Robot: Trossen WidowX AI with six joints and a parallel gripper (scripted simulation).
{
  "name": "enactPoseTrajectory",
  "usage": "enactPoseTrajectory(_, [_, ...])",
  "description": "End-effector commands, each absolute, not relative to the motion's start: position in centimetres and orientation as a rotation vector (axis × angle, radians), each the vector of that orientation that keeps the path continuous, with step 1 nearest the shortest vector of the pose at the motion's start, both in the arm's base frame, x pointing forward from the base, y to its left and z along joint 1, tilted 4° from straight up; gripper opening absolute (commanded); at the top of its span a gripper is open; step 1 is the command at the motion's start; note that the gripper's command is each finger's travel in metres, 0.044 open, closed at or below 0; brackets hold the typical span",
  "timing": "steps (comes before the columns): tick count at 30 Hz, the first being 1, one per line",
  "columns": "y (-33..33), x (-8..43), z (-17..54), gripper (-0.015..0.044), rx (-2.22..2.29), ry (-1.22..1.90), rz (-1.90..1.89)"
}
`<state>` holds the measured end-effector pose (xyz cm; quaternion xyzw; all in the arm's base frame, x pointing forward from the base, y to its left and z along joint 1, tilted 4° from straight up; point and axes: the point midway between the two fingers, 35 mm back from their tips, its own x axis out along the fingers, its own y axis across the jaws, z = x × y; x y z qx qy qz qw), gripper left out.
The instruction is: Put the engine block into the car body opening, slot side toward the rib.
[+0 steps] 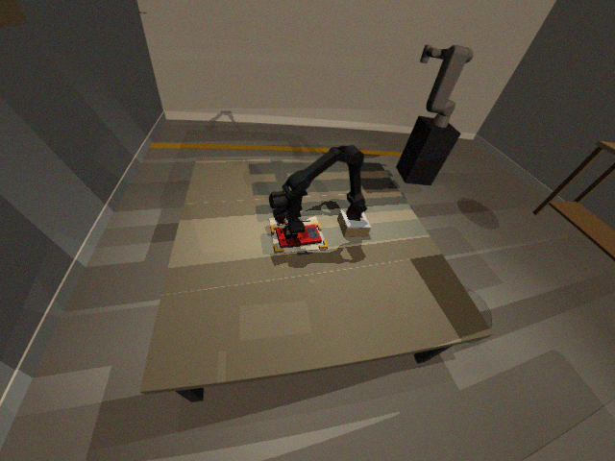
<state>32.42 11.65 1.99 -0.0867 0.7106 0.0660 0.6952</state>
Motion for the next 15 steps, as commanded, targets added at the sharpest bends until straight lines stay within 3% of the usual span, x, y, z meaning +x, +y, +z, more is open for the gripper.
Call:
enactPoseTrajectory(1, [11.65, 32.23, 1.80, 0.0105, -0.224, 1.587, 0.180])
enactPoseTrajectory(3, [11.65, 32.23, 1.79, 0.0157, -0.230, 1.587, 0.187])
enactPoseTrajectory(15, [11.66, 32.21, 1.78, 0.0160, -0.187, 1.590, 0.143])
